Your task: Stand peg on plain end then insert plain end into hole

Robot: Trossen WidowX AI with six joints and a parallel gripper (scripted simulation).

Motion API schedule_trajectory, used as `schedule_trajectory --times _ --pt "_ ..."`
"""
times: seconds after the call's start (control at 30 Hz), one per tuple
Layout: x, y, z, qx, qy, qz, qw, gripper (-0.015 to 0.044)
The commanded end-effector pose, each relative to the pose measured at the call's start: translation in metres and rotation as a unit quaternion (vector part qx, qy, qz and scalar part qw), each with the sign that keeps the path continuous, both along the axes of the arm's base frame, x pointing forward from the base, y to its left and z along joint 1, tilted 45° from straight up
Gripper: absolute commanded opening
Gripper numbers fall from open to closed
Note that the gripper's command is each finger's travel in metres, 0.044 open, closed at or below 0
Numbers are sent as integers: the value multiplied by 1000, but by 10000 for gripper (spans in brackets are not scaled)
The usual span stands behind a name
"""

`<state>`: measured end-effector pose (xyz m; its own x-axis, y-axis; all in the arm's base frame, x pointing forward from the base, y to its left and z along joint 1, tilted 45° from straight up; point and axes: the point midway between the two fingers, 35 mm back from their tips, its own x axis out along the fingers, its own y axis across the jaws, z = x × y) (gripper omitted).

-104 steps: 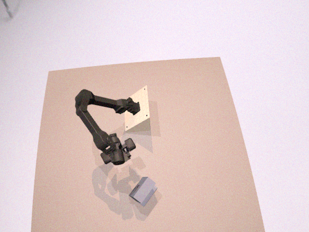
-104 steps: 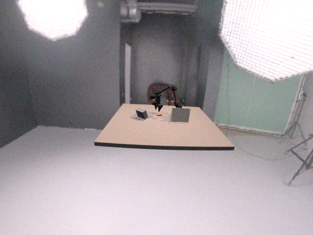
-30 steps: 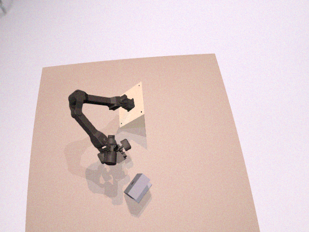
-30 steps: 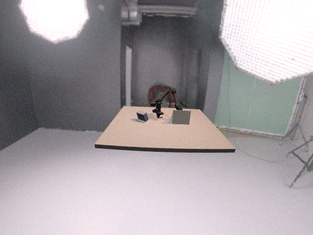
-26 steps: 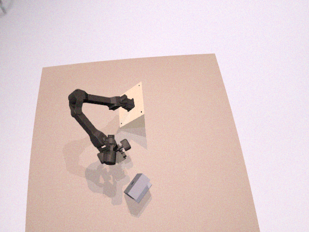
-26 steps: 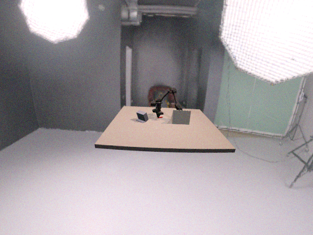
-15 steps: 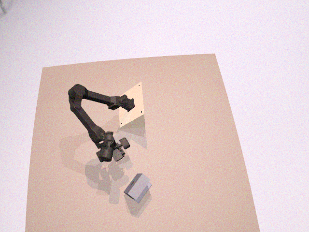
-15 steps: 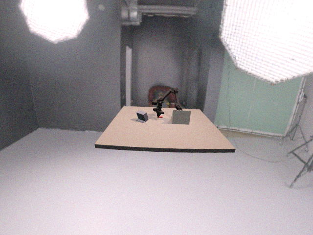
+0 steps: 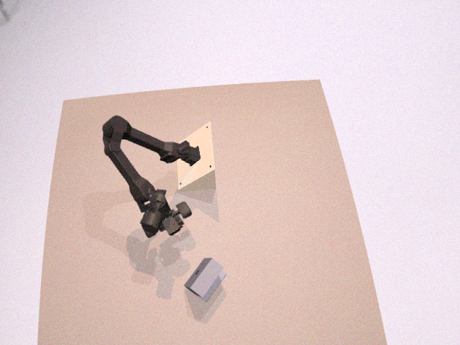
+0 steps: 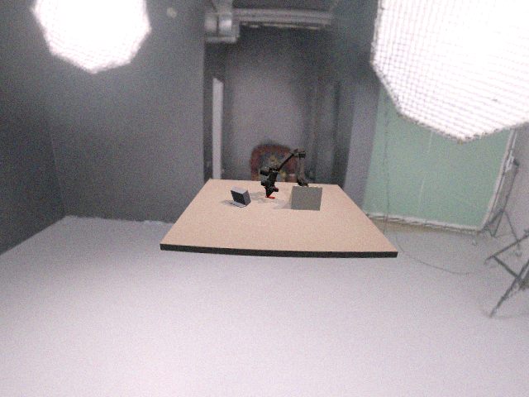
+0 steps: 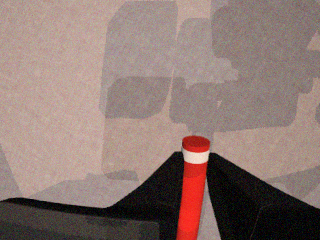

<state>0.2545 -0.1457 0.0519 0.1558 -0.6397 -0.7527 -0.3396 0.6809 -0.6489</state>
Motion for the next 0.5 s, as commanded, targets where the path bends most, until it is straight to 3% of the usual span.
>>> schedule_trajectory --times 0.0,0.47 --pt "-3 1 -1 7 -6 10 1000 49" --pt "-9 4 6 27 -47 50 997 49"
